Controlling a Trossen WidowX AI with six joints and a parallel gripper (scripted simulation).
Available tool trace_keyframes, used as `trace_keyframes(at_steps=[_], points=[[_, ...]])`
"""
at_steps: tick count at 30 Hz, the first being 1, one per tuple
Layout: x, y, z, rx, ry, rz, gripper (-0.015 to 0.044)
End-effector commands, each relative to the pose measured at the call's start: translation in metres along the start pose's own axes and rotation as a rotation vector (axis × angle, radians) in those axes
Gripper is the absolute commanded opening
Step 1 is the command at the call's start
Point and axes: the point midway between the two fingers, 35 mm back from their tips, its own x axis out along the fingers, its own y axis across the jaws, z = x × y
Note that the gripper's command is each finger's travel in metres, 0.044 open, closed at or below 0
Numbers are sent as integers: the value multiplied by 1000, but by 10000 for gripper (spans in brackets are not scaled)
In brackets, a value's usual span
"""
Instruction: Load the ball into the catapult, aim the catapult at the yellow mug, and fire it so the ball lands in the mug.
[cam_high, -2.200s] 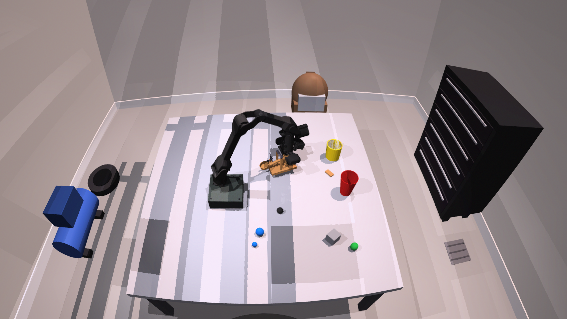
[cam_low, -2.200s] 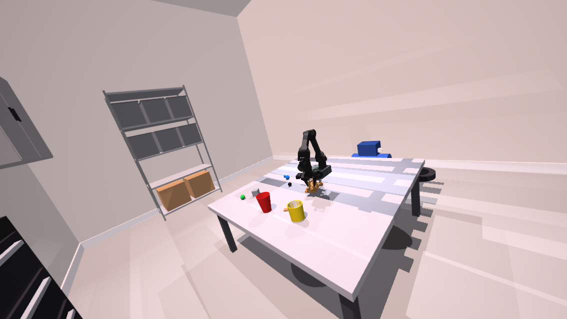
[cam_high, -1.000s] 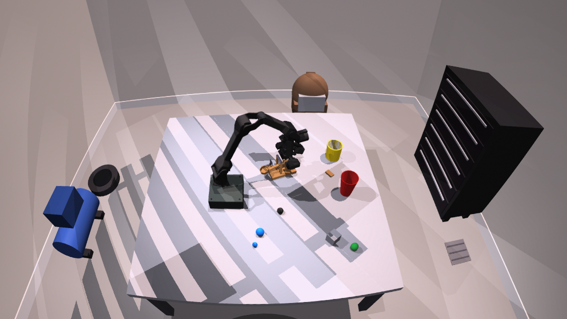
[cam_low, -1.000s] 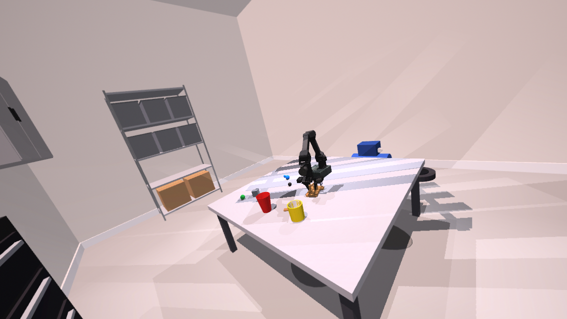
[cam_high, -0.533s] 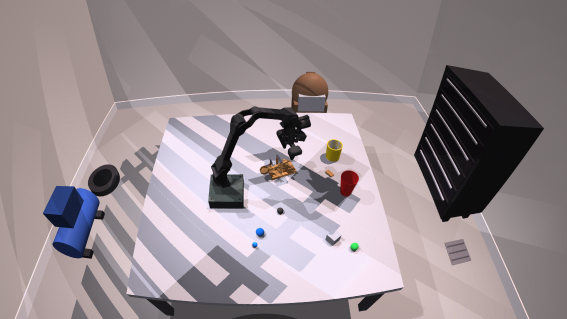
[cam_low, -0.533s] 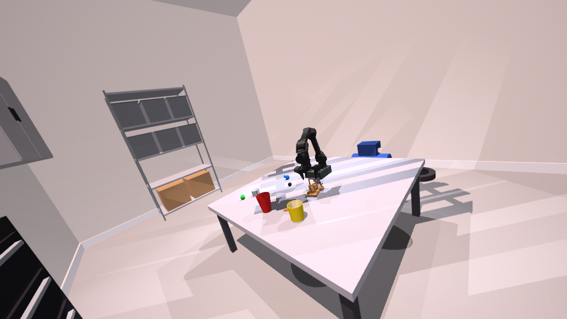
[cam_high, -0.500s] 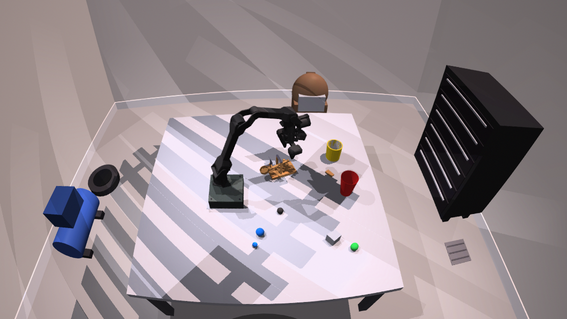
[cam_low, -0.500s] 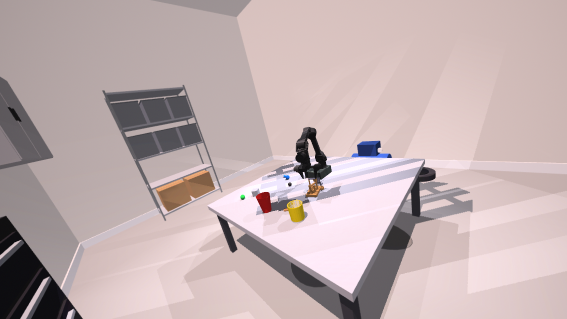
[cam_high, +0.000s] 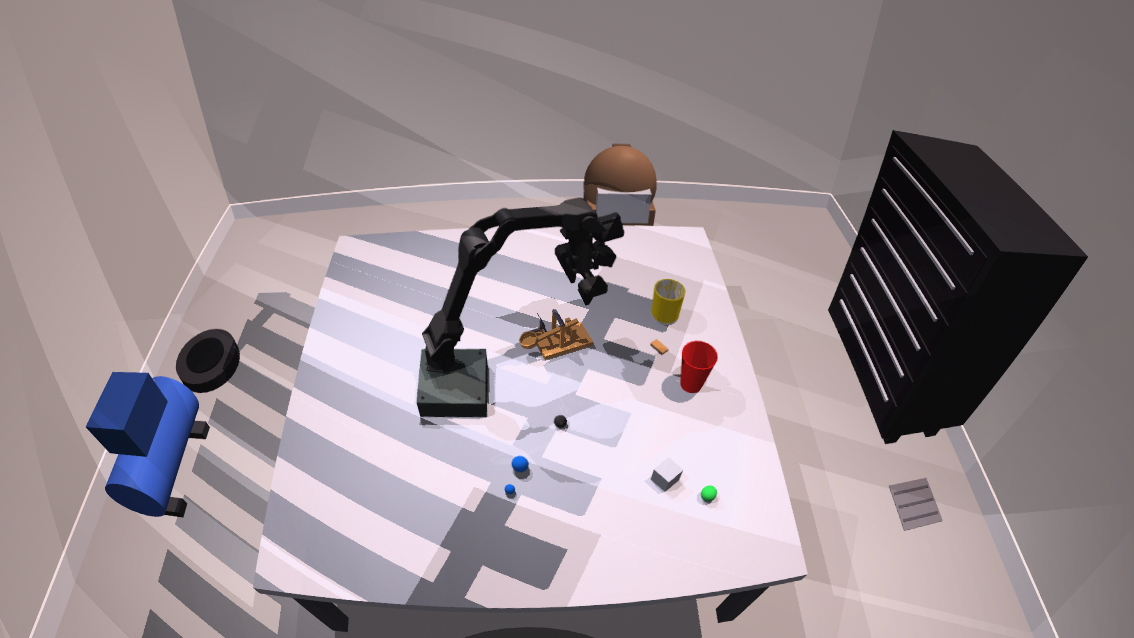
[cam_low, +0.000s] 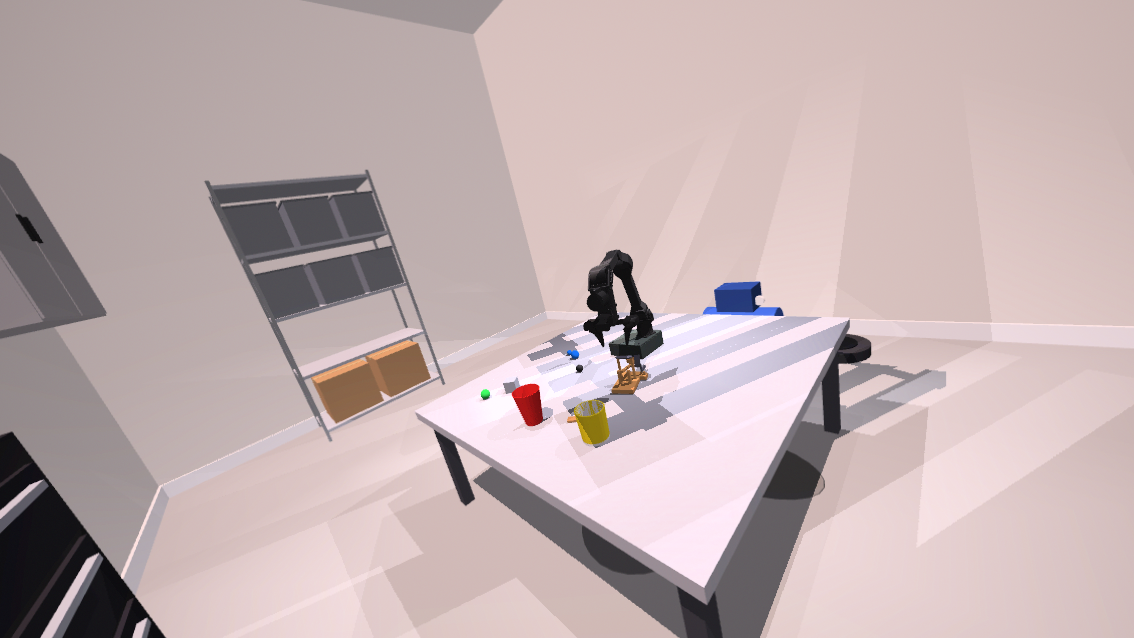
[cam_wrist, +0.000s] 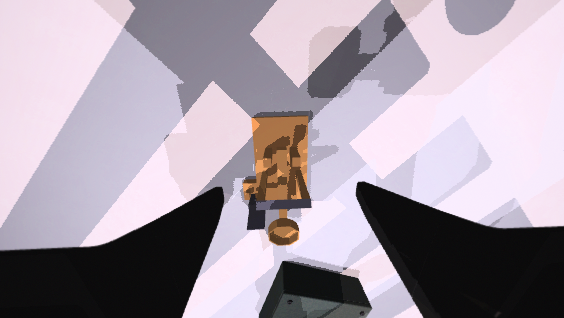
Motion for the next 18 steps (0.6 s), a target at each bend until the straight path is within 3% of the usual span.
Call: trace_keyframes(at_steps=[1,3,18], points=[[22,-41,-10,48,28,-3,335],[33,-74,-19,87,29,-6,300],[98,-238,-151,340,39,-26,300]])
